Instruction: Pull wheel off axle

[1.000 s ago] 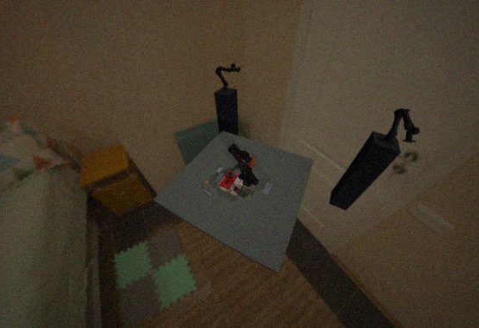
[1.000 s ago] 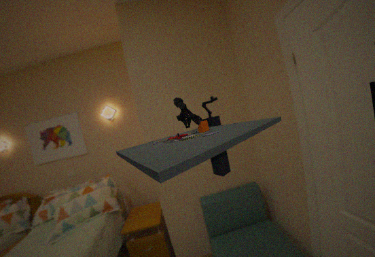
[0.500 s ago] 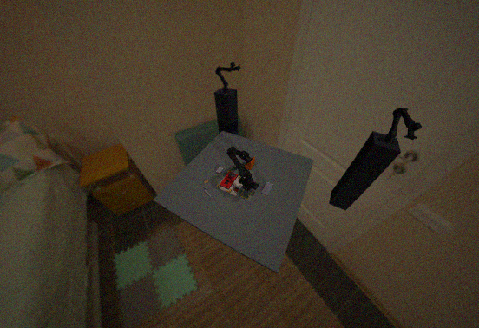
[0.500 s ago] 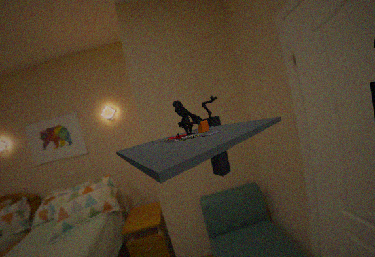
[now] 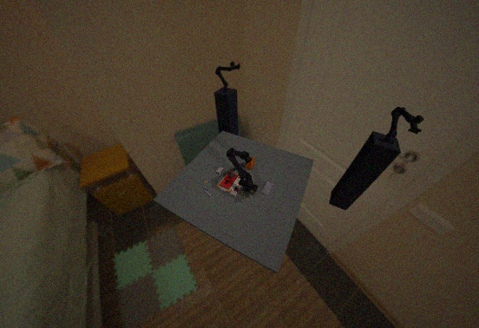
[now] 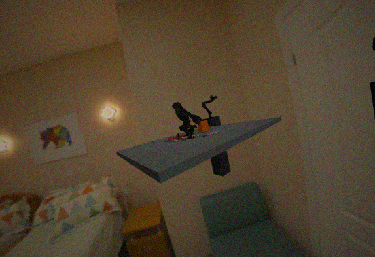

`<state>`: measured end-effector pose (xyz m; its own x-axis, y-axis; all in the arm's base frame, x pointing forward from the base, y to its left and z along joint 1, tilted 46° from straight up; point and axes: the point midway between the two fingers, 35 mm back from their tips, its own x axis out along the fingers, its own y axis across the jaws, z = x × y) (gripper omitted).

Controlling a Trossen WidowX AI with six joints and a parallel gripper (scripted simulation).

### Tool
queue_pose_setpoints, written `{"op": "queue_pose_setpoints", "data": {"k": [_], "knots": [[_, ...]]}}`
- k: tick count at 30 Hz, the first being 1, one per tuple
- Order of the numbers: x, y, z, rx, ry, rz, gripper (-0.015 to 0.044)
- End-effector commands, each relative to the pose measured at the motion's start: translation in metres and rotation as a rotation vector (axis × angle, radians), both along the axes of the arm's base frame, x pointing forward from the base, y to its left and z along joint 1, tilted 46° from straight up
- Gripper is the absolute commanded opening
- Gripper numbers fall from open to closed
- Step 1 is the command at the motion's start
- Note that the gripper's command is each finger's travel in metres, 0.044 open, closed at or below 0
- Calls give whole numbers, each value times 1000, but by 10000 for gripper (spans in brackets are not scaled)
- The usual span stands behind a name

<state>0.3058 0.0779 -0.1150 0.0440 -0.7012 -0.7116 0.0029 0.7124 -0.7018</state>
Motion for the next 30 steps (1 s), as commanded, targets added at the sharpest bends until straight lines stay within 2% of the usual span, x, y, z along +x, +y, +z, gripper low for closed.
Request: {"op": "queue_pose_setpoints", "data": {"k": [1, 4, 9, 13, 15, 18, 19, 22, 30], "knots": [[0, 0, 0, 0, 0, -2, 236], [0, 6, 5, 1, 0, -1, 300], [-2, 39, 38, 0, 2, 5, 300], [-3, 43, 42, 0, 2, 6, 300], [-10, 43, 43, 0, 3, 17, 352], [-45, 49, 69, 3, 6, 13, 431], [-58, 50, 77, 3, 8, 11, 440], [-86, 49, 95, 0, 9, 6, 440], [-88, 49, 96, 0, 9, 6, 440]]}}
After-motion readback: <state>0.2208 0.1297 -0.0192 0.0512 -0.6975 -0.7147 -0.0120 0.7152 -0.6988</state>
